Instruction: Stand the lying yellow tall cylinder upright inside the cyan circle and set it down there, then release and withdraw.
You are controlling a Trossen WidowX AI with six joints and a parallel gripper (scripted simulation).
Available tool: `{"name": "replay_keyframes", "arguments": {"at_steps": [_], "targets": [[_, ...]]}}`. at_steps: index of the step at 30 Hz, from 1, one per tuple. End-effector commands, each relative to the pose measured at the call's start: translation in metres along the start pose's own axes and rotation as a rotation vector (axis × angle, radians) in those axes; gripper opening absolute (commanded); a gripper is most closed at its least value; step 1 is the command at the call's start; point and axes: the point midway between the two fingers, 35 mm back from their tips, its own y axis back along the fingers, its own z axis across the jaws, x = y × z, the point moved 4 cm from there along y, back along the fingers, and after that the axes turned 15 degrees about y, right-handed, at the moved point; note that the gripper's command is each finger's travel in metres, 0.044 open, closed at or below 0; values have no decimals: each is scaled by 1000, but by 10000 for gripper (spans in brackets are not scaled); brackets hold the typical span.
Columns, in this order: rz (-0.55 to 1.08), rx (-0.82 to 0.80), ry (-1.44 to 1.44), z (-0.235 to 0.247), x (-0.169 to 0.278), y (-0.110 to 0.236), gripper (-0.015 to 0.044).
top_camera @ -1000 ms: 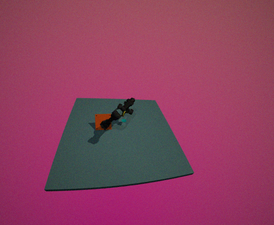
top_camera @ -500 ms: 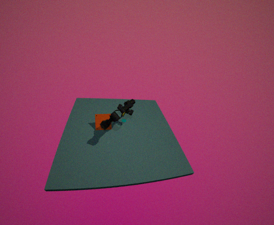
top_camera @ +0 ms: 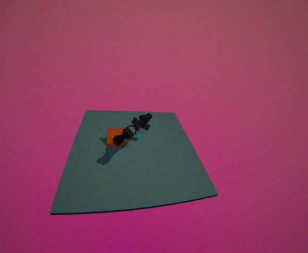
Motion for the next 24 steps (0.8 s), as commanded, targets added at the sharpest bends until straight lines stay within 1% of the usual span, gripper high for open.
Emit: {"name": "replay_keyframes", "arguments": {"at_steps": [1, 24], "targets": [[-36, 4, 6, 1, 1, 2, 105], [-204, 35, 28, 0, 9, 3, 105]]}}
